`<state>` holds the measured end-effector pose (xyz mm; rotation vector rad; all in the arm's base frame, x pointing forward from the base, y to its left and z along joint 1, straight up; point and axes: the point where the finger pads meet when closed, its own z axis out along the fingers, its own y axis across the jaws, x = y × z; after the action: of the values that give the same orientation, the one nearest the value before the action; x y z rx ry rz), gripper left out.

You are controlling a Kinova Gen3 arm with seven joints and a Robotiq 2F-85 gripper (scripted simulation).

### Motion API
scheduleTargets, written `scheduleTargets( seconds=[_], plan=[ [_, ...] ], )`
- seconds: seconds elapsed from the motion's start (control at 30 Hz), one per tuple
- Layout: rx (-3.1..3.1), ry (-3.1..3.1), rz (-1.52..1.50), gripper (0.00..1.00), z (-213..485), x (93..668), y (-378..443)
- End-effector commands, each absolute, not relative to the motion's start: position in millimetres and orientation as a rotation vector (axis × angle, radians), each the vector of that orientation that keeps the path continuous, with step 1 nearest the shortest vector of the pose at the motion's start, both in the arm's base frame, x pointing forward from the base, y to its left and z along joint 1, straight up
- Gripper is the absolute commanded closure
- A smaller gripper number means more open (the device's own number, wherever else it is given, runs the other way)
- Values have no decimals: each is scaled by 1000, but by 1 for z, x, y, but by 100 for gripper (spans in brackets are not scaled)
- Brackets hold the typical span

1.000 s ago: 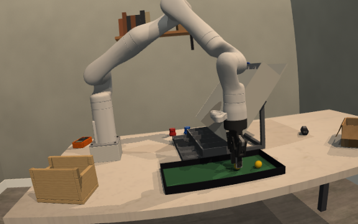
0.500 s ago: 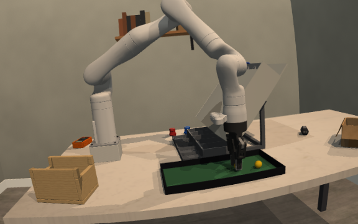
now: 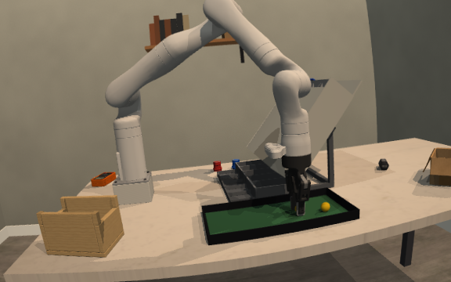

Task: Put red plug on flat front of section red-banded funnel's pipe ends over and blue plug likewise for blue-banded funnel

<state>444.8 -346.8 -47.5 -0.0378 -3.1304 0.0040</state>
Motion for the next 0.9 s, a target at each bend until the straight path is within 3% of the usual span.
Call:
scheduleTargets(
  seconds=[0.0, 0.13, 0.17, 0.87],
  plan=[
    [-42, -3139, 7, 50, -48, 447, -348],
    [-42, -3139, 7, 50, -48, 447, -348],
    [-38, -3132, 6, 100, -46, 445, -347],
    [-38, -3133, 6, 100, -46, 446, -347]
  ],
)
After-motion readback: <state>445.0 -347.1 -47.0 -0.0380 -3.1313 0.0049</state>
